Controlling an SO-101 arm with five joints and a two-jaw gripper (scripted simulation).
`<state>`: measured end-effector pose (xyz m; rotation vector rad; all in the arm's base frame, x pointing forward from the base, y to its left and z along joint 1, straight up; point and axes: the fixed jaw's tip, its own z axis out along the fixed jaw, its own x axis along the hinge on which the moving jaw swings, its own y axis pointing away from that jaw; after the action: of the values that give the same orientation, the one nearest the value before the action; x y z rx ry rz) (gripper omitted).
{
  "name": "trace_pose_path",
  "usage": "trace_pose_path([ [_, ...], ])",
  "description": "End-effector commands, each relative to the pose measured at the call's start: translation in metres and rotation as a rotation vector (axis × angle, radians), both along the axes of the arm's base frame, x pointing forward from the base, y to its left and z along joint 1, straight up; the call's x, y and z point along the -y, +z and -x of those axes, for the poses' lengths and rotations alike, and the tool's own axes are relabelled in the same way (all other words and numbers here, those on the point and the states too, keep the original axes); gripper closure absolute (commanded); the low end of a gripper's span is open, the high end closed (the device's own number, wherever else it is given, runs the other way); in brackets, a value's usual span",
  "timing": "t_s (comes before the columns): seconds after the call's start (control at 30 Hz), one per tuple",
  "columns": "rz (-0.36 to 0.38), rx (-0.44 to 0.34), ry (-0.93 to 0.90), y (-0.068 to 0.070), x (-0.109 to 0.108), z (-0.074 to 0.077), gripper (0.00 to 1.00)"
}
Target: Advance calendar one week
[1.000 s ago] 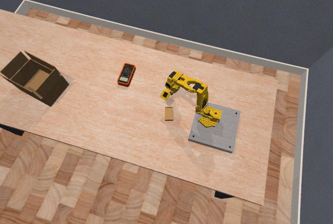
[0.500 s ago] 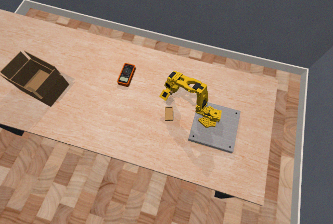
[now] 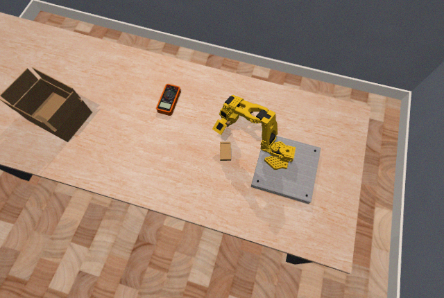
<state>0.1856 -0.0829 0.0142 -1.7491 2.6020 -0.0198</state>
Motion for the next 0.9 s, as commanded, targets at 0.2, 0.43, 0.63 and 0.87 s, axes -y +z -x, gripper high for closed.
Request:
trace_pose_path([
  [0.2,-0.010,-0.019,-0.008,-0.009,0.000,0.004,1.00],
  [0.43,-0.010,-0.019,-0.008,-0.011,0.000,0.004,1.00],
  [0.63,-0.010,-0.019,-0.008,-0.012,0.000,0.004,1.00],
  [0.87,-0.010,-0.019,-0.008,-0.016,0.000,0.004,1.00],
])
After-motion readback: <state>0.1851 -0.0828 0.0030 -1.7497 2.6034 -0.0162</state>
